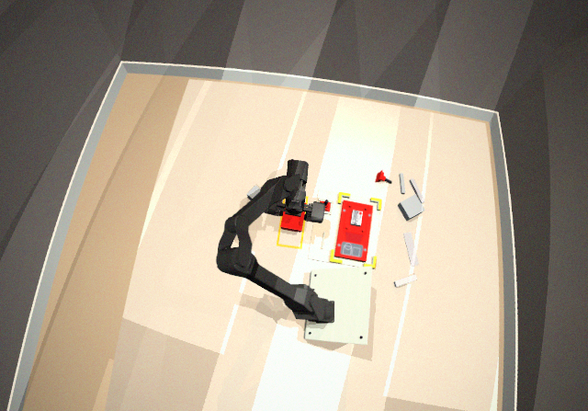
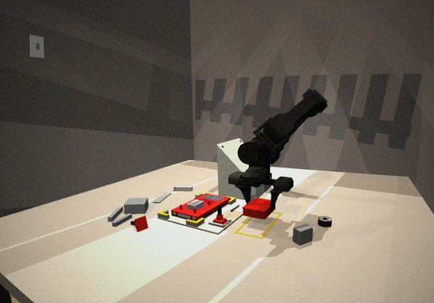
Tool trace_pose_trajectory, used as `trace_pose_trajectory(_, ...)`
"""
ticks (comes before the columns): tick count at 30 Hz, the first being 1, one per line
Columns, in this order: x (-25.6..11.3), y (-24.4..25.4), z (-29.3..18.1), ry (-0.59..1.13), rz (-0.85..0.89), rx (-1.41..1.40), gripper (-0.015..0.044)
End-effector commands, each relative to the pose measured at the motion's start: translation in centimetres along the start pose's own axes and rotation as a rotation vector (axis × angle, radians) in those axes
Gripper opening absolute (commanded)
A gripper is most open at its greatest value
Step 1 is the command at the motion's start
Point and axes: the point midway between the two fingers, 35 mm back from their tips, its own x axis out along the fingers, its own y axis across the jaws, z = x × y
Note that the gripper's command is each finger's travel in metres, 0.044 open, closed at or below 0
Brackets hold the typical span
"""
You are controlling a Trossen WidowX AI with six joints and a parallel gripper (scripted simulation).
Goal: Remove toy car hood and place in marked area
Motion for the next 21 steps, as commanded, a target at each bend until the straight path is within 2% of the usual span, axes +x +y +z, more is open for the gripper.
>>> trace_pose_trajectory(1,0.2,0.0,0.0,-0.003,0.005,0.007,0.0000)
trace_pose_trajectory(21,1.6,0.1,-0.1,-0.003,0.007,0.007,0.0000)
